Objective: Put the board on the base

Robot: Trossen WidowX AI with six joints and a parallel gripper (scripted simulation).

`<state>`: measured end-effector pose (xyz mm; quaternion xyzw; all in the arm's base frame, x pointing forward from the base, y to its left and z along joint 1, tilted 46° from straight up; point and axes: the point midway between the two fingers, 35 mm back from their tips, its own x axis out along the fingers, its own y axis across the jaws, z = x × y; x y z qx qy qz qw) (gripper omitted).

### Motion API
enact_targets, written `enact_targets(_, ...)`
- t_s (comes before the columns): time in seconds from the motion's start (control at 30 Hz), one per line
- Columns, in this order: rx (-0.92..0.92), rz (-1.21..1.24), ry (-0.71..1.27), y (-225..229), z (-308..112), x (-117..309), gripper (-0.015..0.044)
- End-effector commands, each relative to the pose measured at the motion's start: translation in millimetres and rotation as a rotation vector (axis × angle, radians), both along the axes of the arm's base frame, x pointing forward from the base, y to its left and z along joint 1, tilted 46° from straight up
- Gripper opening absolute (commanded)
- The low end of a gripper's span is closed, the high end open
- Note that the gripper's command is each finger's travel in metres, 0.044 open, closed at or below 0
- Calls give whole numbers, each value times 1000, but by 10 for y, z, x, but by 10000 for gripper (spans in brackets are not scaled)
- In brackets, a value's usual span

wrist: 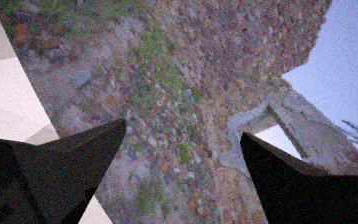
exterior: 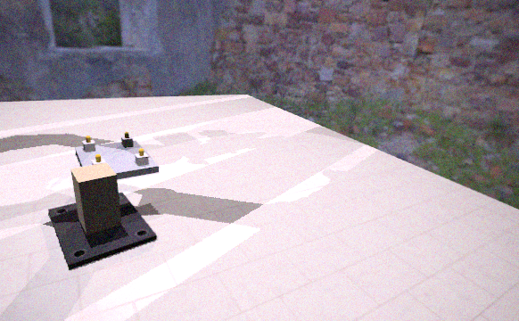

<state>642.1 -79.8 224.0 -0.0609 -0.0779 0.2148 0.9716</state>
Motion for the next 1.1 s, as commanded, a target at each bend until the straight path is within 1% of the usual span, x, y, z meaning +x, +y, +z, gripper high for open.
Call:
enact_targets(0.0, -25, -35, 211, -114, -604, -109, 440)
enact_targets(0.13, -45, -47, 434, -190, -1245, -356, 440)
enact_targets(0.27, -61, -36, 649, -210, -1811, -742, 440)
enact_targets(0.43, -68, 13, 914, -149, -2400, -1383, 440)
enact_targets(0.57, -61, 81, 1119, -35, -2742, -1990, 440)
enact_targets(0.73, -28, 202, 1361, 179, -2978, -2815, 440)
enact_targets(0.93, 54, 396, 1622, 479, -2987, -3783, 440)
enact_targets(1.0, 78, 443, 1670, 544, -2949, -3970, 440)
enact_targets(1.07, 82, 449, 1676, 552, -2944, -3993, 440)
